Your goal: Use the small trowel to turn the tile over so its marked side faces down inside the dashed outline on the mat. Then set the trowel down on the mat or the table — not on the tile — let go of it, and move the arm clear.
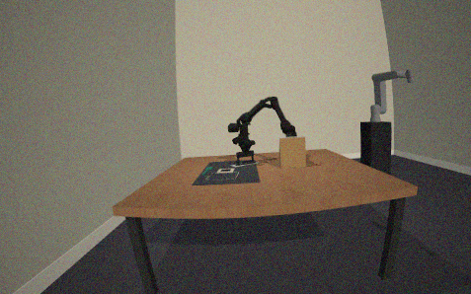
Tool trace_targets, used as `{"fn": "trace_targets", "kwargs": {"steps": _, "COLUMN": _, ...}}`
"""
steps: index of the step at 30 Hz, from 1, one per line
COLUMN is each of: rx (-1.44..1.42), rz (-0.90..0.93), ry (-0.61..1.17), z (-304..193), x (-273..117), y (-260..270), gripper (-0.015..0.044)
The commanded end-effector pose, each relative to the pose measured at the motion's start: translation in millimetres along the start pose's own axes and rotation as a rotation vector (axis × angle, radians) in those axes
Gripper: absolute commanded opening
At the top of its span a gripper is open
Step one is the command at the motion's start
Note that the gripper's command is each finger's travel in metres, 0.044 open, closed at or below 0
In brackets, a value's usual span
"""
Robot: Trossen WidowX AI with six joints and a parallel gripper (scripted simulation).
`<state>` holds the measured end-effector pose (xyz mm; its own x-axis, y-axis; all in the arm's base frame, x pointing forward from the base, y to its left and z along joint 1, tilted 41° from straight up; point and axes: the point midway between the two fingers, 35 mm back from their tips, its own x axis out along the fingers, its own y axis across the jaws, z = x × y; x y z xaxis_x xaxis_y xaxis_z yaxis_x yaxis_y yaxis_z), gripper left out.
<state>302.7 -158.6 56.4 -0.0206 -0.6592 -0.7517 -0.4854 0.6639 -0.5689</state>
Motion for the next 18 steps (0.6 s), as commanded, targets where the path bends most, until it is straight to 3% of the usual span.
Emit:
{"fn": "trace_targets", "kwargs": {"steps": 1, "rx": -0.001, "rz": 0.001, "ry": 0.000, "z": 0.0, "x": 0.9, "y": 0.0, "gripper": 0.0130}}
{"fn": "trace_targets", "kwargs": {"steps": 10, "rx": 0.019, "rz": 0.001, "ry": 0.000, "z": 0.0, "x": 0.9, "y": 0.0, "gripper": 0.0130}}
{"fn": "trace_targets", "kwargs": {"steps": 18, "rx": 0.252, "rz": 0.001, "ry": 0.000, "z": 0.0, "x": 0.9, "y": 0.0, "gripper": 0.0130}}
